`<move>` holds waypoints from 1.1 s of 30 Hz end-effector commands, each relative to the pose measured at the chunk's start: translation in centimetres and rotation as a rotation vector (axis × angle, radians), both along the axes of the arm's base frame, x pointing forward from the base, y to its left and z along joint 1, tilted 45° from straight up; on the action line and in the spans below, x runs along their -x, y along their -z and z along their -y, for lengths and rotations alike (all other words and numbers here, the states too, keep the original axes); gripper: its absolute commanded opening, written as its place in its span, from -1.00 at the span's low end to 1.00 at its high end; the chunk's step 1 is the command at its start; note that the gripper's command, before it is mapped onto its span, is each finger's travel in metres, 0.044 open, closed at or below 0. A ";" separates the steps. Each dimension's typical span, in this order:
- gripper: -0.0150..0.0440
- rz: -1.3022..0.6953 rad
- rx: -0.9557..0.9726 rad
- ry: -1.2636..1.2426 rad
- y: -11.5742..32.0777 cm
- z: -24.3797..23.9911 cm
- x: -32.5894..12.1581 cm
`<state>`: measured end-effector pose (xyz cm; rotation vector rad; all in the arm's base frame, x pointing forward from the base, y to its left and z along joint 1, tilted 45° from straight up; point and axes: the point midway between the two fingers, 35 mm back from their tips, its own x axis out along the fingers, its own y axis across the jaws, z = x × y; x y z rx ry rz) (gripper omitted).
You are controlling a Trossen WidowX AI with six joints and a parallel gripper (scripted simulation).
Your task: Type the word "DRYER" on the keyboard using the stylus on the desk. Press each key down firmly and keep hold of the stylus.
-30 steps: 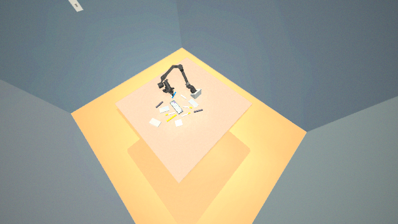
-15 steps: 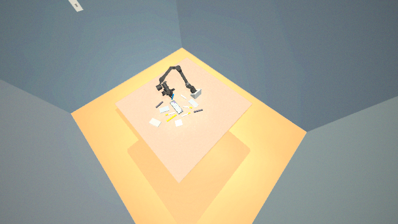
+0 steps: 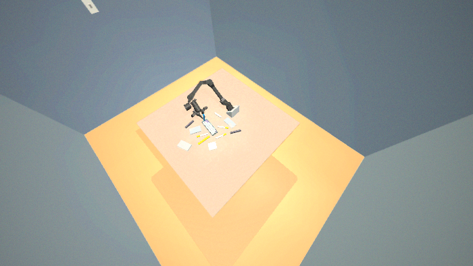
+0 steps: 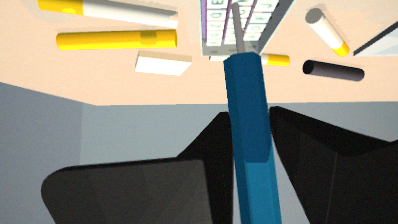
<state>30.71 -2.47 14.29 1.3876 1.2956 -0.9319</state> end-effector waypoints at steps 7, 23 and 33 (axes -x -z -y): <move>-0.49 -0.026 -0.043 0.116 0.0 -1.1 -1.2; -0.49 -0.026 -0.041 0.116 2.4 1.4 -1.3; -0.49 -0.026 -0.041 0.116 2.4 1.4 -1.3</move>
